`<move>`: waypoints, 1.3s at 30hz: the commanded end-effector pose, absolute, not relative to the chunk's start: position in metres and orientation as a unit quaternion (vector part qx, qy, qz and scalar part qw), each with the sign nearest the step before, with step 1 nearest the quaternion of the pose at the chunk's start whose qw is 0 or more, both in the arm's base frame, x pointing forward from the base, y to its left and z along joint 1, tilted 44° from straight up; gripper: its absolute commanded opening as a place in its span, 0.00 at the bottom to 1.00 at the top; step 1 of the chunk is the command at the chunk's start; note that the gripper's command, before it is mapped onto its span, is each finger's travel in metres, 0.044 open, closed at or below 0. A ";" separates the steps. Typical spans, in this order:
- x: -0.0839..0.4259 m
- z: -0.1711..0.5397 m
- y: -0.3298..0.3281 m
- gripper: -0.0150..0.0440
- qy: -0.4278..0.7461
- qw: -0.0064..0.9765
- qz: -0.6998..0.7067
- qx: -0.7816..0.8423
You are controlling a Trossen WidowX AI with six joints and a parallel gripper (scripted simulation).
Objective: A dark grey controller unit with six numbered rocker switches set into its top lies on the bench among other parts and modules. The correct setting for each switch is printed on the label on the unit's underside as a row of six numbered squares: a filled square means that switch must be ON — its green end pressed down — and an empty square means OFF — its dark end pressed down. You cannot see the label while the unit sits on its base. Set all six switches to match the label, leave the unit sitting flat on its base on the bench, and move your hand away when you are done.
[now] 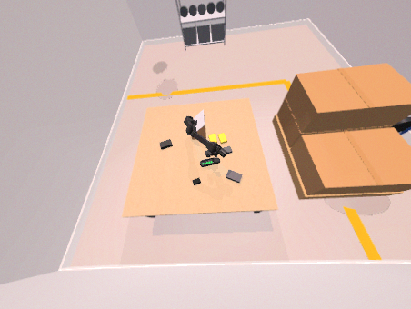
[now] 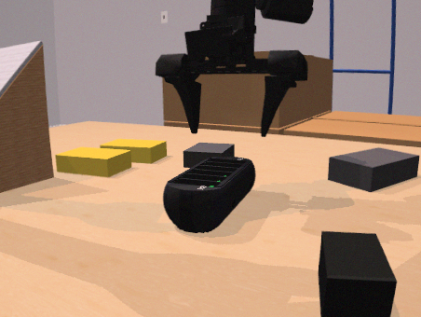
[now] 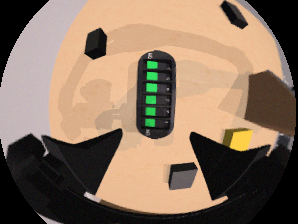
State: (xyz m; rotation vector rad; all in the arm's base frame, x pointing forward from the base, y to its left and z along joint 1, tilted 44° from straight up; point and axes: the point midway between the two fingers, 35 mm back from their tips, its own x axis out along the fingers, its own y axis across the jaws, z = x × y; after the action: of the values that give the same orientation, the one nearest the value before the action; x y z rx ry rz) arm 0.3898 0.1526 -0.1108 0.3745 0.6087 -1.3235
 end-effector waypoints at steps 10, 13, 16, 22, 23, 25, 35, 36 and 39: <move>0.393 -0.127 0.137 1.00 0.276 0.731 -0.601 0.167; 0.393 -0.131 0.134 1.00 0.276 0.731 -0.601 0.167; 0.394 -0.134 0.131 1.00 0.276 0.731 -0.601 0.167; 0.395 -0.141 0.124 1.00 0.276 0.731 -0.601 0.166; 0.395 -0.142 0.123 1.00 0.276 0.731 -0.601 0.166; 0.395 -0.145 0.121 1.00 0.276 0.731 -0.601 0.166; 0.395 -0.146 0.119 0.81 0.275 0.731 -0.601 0.166; 0.395 -0.146 0.119 0.81 0.275 0.731 -0.601 0.166; 0.395 -0.146 0.119 0.81 0.275 0.731 -0.601 0.166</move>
State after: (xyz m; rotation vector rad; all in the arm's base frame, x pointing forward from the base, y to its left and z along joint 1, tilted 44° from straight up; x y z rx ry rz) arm 0.3949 0.1201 -0.1461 0.3711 0.6059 -1.3258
